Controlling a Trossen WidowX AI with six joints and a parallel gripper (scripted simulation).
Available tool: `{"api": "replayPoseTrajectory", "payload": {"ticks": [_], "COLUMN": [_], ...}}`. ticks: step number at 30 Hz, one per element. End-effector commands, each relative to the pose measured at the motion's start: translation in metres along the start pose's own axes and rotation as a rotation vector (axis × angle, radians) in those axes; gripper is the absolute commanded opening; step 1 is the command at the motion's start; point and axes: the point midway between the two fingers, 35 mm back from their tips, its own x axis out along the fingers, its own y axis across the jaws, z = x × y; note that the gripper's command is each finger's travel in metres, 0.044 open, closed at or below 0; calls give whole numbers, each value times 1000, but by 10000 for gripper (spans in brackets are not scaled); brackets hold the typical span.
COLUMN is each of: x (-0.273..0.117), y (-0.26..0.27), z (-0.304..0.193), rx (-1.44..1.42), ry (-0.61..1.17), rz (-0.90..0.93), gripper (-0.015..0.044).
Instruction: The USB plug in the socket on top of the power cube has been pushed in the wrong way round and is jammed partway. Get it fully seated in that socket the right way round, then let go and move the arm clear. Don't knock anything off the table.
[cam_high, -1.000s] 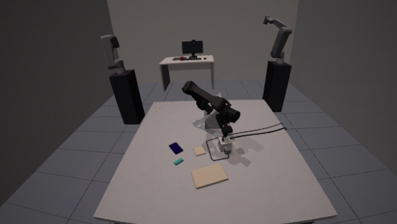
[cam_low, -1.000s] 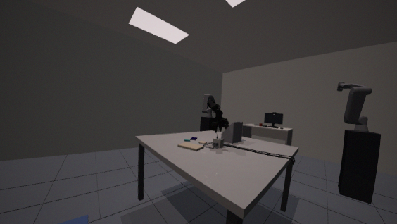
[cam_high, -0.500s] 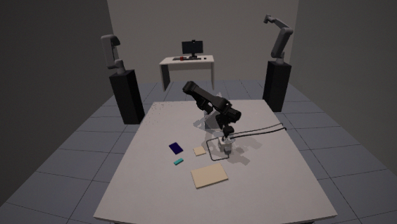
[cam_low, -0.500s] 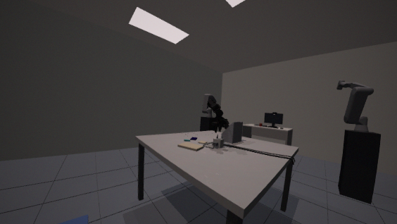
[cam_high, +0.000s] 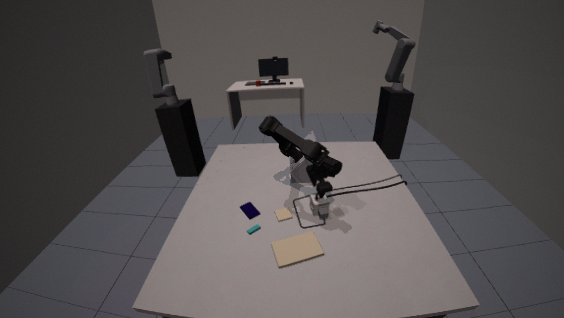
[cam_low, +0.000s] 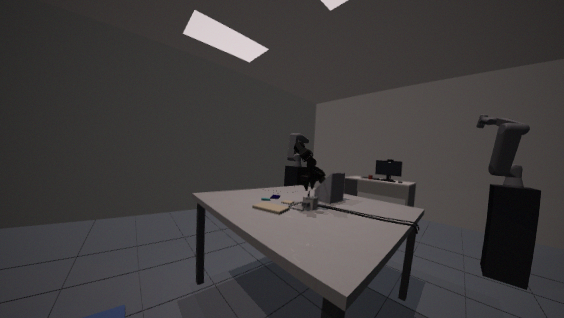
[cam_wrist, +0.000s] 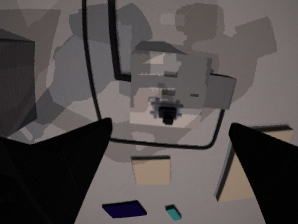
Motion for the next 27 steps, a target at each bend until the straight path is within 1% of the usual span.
{"api": "replayPoseTrajectory", "payload": {"ticks": [1, 18, 27], "x": [7, 16, 14], "y": [2, 2, 1], "z": [0, -1, -1], "rx": [-7, -7, -1], "ry": [8, 9, 2], "rz": [6, 6, 5], "gripper": [440, 440, 204]}}
